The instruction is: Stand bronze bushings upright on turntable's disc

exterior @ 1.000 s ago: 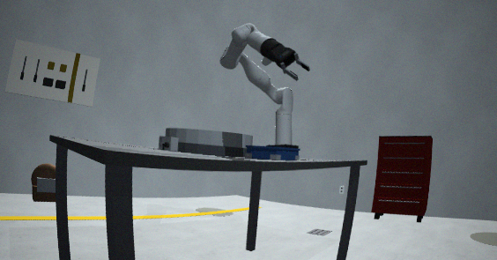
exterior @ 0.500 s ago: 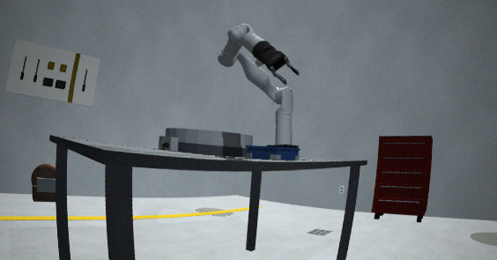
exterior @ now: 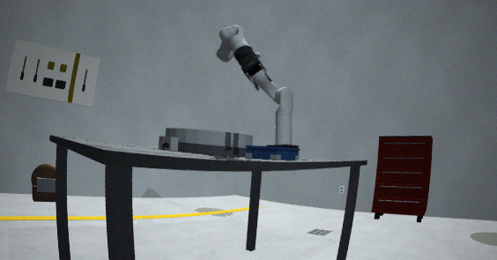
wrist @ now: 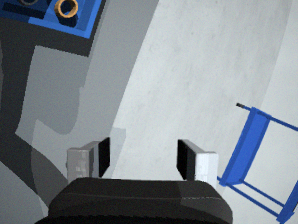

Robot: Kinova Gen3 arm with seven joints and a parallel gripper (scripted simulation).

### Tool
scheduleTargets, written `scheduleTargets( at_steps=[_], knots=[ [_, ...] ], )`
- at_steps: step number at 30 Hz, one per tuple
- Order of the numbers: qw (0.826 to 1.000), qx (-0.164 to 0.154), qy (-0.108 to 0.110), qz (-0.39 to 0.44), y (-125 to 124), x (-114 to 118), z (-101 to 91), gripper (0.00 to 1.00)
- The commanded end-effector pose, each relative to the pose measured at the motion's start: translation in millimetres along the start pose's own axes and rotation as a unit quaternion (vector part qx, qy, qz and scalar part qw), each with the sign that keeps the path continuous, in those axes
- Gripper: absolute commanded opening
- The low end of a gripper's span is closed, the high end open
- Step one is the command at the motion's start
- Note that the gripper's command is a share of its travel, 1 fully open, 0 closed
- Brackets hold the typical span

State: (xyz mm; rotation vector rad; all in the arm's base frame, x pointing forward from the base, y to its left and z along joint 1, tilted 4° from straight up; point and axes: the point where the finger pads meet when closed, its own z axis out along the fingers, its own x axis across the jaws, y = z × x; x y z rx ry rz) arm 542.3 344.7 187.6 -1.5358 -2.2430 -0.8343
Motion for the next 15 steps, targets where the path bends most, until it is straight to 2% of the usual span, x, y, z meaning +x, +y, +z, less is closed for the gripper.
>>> scheduleTargets(
  at_steps=[1, 4, 6, 7, 15],
  knots=[
    [0.999, -0.008, -0.030, 0.026, -5, -29, -29.7, 1.00],
    [0.998, -0.008, -0.051, 0.046, -15, -49, -44.1, 1.00],
    [0.998, -0.008, -0.051, 0.046, -15, -49, -44.1, 1.00],
    [0.995, -0.008, -0.069, 0.065, -24, -66, -56.7, 1.00],
    [0.985, -0.007, -0.123, 0.120, -57, -116, -94.3, 1.00]
  ],
)
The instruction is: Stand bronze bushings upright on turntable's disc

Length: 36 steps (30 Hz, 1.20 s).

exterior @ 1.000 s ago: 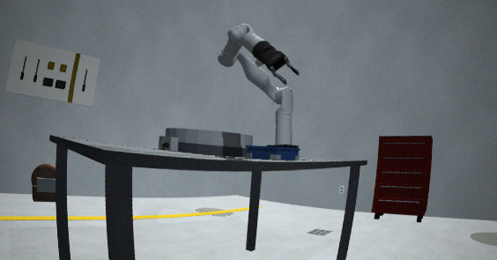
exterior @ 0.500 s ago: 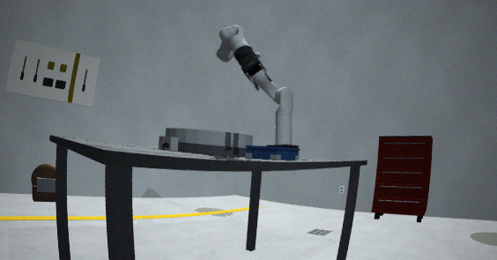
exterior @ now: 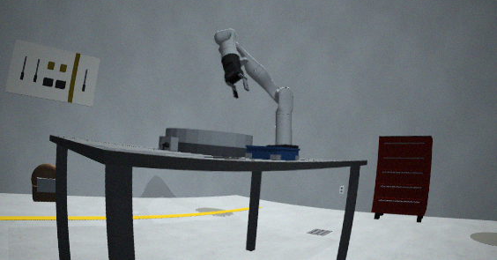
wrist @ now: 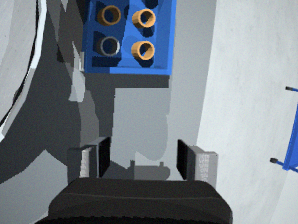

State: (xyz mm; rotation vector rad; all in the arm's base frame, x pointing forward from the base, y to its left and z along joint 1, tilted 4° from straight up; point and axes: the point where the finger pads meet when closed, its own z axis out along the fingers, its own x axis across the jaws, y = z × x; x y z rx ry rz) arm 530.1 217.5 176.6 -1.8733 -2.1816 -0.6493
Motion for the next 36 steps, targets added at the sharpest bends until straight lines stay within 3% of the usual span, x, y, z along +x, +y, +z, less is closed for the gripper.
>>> scheduleTargets(
  at_steps=[1, 6, 8, 9, 23, 25, 26, 36],
  knots=[
    [0.999, -0.007, -0.029, 0.037, -8, -34, -23.2, 1.00],
    [0.995, -0.006, -0.064, 0.075, -27, -73, -40.7, 1.00],
    [0.995, -0.006, -0.064, 0.075, -27, -73, -40.7, 1.00],
    [0.991, -0.006, -0.082, 0.104, -38, -92, -50.1, 1.00],
    [0.957, -0.005, -0.175, 0.233, -110, -187, -101.1, 1.00],
    [0.957, -0.005, -0.175, 0.233, -110, -187, -101.1, 1.00],
    [0.947, -0.005, -0.191, 0.260, -126, -202, -110.6, 1.00],
    [0.896, -0.002, -0.252, 0.365, -197, -253, -148.4, 1.00]
  ],
)
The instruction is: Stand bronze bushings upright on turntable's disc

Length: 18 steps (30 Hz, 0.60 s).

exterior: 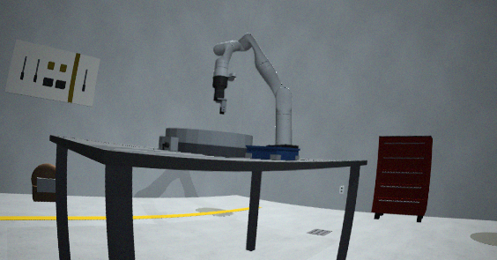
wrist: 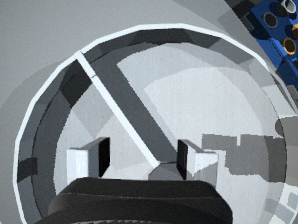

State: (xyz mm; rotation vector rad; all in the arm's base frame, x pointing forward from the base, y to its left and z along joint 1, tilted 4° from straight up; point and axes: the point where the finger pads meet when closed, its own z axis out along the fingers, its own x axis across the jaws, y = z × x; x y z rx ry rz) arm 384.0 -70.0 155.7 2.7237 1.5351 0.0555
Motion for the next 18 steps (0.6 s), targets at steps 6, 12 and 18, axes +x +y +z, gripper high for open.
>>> scheduleTargets(
  at_steps=[6, 12, 18],
  knots=[
    [0.997, -0.004, -0.037, 0.071, -12, -56, -8.1, 1.00],
    [0.997, -0.005, -0.039, 0.070, -13, -57, -8.6, 1.00],
    [0.997, -0.005, -0.039, 0.070, -13, -57, -8.6, 1.00]
  ],
)
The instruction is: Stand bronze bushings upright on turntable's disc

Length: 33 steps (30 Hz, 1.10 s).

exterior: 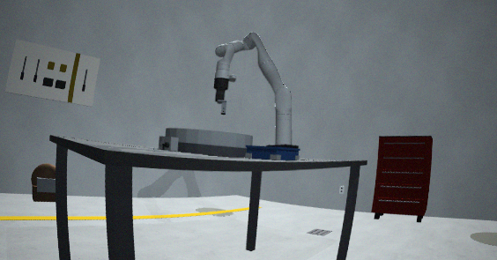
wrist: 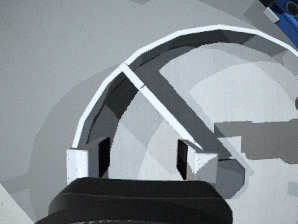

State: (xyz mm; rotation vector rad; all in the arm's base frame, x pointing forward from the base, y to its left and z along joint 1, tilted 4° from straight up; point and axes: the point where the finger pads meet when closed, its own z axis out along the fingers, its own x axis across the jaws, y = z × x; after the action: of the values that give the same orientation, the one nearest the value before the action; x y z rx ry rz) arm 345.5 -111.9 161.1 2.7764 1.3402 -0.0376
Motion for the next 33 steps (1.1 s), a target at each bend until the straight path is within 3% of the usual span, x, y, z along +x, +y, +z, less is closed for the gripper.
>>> scheduleTargets(
  at_steps=[1, 8, 9, 33],
  knots=[
    [1.000, 0.001, -0.001, 0.007, -1.3, -1.6, -1.5, 1.00],
    [1.000, 0.001, -0.001, 0.007, -1.3, -1.6, -1.5, 1.00],
    [1.000, 0.001, -0.001, 0.007, -1.3, -1.6, -1.5, 0.35],
    [1.000, 0.001, -0.001, 0.007, -1.3, -1.6, -1.5, 0.35]
  ],
)
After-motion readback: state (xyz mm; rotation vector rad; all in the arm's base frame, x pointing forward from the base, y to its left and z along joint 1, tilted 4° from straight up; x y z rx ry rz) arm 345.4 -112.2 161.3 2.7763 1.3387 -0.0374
